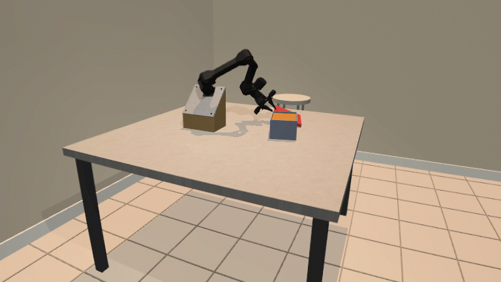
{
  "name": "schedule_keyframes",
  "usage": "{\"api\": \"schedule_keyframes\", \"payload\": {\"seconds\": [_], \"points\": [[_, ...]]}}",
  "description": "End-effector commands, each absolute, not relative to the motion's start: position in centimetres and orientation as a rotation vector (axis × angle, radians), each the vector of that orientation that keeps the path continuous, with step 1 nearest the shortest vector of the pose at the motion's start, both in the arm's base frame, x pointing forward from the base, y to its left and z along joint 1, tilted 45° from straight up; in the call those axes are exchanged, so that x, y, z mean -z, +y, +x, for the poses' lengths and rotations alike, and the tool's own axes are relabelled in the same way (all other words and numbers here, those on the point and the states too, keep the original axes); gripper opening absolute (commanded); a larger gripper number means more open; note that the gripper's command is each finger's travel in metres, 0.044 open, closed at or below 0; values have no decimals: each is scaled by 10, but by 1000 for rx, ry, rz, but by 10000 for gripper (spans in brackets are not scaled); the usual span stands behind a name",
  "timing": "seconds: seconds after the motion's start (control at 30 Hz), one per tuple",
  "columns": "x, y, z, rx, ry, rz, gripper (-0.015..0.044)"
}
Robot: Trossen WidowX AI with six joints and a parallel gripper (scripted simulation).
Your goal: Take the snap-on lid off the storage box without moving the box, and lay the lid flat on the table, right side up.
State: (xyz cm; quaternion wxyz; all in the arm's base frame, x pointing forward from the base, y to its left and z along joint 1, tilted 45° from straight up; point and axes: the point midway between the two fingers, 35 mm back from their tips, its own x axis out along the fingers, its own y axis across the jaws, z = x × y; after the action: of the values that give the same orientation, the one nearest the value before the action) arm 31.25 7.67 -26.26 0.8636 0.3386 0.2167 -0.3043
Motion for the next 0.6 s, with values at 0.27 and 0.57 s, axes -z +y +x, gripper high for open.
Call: {"api": "schedule_keyframes", "payload": {"seconds": [0.27,0.57], "points": [[264,75,313,648,458,706,131],[264,74,310,648,458,706,328]]}}
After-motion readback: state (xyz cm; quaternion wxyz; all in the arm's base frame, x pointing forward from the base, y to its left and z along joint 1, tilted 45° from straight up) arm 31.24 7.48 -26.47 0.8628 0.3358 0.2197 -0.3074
